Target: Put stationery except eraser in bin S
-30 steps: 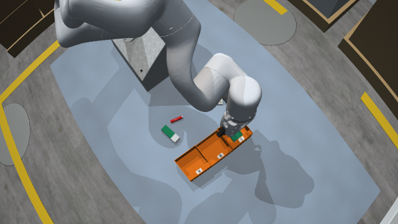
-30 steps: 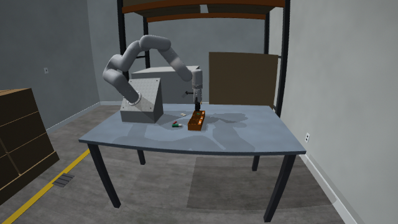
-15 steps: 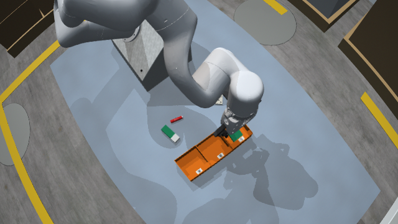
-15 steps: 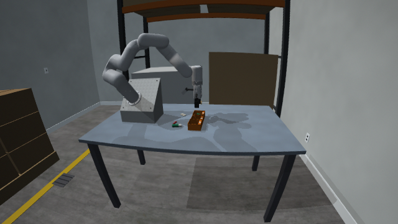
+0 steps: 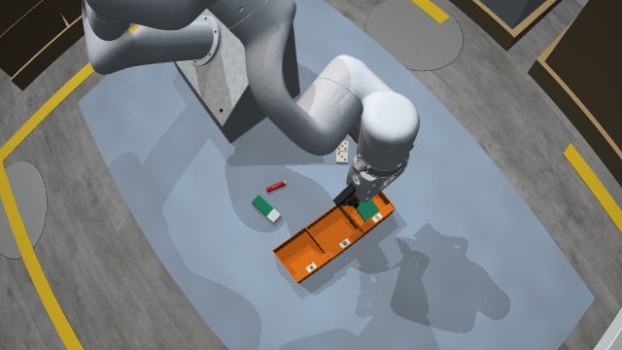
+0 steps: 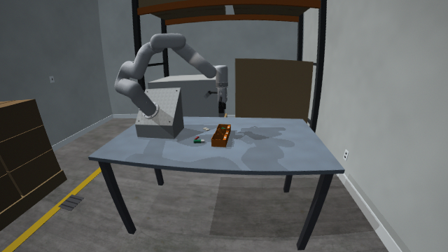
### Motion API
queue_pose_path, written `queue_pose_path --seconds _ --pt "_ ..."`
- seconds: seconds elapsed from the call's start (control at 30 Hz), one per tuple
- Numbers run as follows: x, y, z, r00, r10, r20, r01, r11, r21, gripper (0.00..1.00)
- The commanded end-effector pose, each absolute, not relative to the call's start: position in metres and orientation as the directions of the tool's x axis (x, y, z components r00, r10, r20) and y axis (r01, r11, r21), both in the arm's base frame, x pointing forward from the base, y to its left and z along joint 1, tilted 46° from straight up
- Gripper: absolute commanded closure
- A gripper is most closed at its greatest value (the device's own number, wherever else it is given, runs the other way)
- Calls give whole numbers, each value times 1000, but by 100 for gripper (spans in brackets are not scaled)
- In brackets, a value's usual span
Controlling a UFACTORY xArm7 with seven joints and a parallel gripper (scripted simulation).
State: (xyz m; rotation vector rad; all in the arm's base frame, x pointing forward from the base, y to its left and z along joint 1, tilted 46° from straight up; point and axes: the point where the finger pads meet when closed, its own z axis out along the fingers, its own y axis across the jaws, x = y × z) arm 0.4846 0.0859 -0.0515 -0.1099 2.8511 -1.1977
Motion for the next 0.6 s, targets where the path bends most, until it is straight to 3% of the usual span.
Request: queue_pose_path --seconds 0.0,0.57 --pt "484 96 -42 -996 -85 -17 -47 699 -714 0" --pt "481 128 -11 -996 -85 -17 -47 699 -714 0"
